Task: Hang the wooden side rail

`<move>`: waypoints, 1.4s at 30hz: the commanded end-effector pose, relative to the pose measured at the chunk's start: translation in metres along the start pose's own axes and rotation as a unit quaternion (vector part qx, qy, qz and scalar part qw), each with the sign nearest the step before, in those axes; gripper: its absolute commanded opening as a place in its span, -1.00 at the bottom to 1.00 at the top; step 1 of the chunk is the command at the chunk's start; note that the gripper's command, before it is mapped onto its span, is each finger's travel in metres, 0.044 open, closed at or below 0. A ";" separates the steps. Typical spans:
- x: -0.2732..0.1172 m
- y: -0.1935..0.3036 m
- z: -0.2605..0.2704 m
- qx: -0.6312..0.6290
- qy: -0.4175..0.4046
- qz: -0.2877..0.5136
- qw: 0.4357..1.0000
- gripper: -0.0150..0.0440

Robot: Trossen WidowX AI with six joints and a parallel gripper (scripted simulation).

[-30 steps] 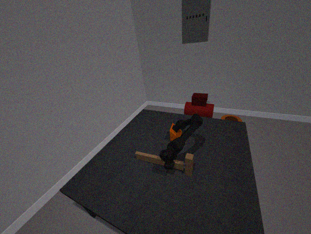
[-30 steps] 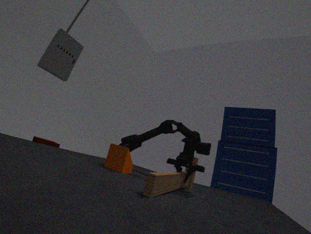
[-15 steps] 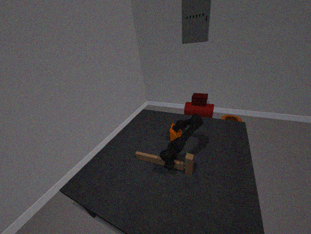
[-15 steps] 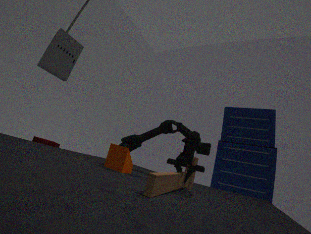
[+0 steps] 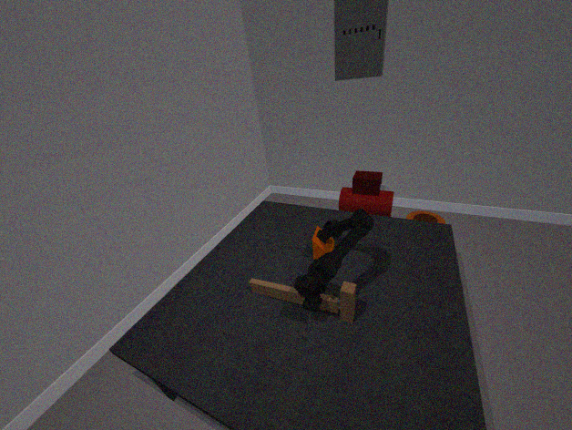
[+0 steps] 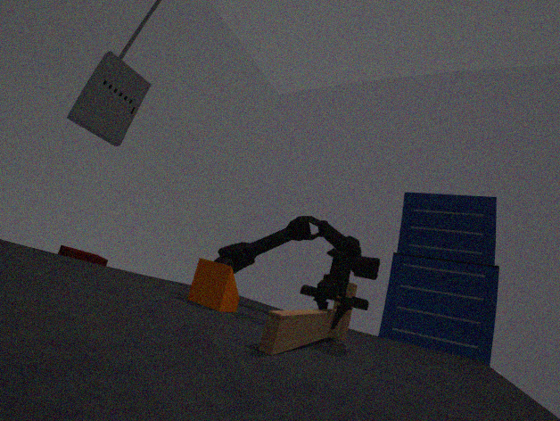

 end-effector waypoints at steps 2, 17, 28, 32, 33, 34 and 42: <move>-0.005 0.001 0.002 0.000 -0.006 0.002 1.000 -0.49; -0.005 0.003 0.003 0.000 -0.006 0.002 1.000 -0.49; -0.004 0.004 0.002 0.000 -0.006 0.002 1.000 -0.49; -0.004 0.005 0.001 0.000 -0.006 0.002 1.000 -0.49; -0.004 0.005 0.001 0.000 -0.006 0.002 1.000 -0.49; -0.004 0.005 0.001 0.000 -0.006 0.002 1.000 -0.49; -0.005 0.006 0.001 0.000 -0.006 0.002 1.000 -0.49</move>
Point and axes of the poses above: the point midway between the two fingers, 35 mm back from their tips, its own x axis out along the fingers, its own z axis across the jaws, y = z × x, the point moved 9 cm from there along -x, back along the fingers, and after that the axes turned 5 degrees about x, right-handed, at the moved point
